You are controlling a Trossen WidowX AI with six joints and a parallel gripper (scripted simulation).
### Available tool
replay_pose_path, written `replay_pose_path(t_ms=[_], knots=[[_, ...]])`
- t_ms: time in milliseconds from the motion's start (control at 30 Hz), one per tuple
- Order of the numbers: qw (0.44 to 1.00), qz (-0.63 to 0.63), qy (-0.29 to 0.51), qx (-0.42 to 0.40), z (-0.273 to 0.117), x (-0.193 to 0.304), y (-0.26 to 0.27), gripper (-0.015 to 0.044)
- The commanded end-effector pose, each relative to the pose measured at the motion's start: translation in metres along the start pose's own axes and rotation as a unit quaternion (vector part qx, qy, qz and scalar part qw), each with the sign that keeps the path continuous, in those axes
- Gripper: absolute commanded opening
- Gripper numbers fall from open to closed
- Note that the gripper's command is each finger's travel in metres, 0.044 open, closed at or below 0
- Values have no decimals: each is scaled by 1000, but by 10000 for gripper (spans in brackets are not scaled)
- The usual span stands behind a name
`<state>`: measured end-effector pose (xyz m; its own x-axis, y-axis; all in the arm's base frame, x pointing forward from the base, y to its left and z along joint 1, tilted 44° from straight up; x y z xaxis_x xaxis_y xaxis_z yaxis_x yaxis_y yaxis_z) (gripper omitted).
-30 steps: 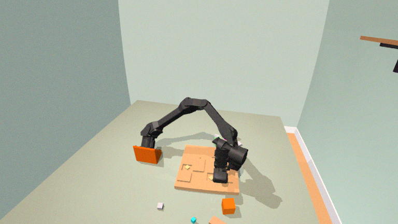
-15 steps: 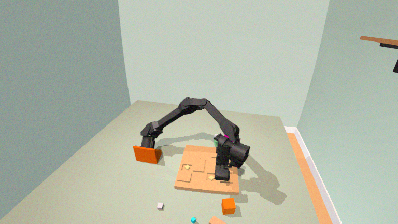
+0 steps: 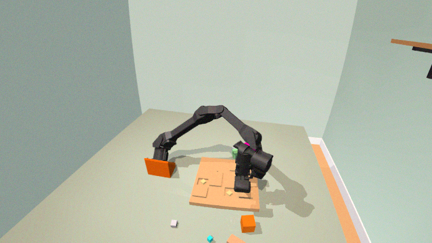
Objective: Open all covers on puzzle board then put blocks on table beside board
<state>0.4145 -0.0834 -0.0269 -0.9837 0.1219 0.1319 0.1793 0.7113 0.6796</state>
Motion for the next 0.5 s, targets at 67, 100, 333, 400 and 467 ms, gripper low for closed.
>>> replay_pose_path(t_ms=[67, 100, 333, 400, 467], knots=[[1000, 1, 0, 1, -8, 0, -2, 0], [1000, 4, 0, 0, -4, 0, 0, 0], [990, 138, 0, 1, -15, 27, 8, 0], [984, 180, 0, 1, -18, 36, 10, 0], [975, 222, 1, 1, -20, 45, 13, 0]])
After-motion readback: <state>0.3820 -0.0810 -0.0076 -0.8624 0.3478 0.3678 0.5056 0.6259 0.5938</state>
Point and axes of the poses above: the point midway between the two fingers, 35 mm back from their tips, its own z axis out along the fingers, its own y axis across the jaws, x = y × z, the point moved 1 cm from there along -z, back along the fingers, and after that the axes turned 14 degrees about z, right-handed, at the moved point
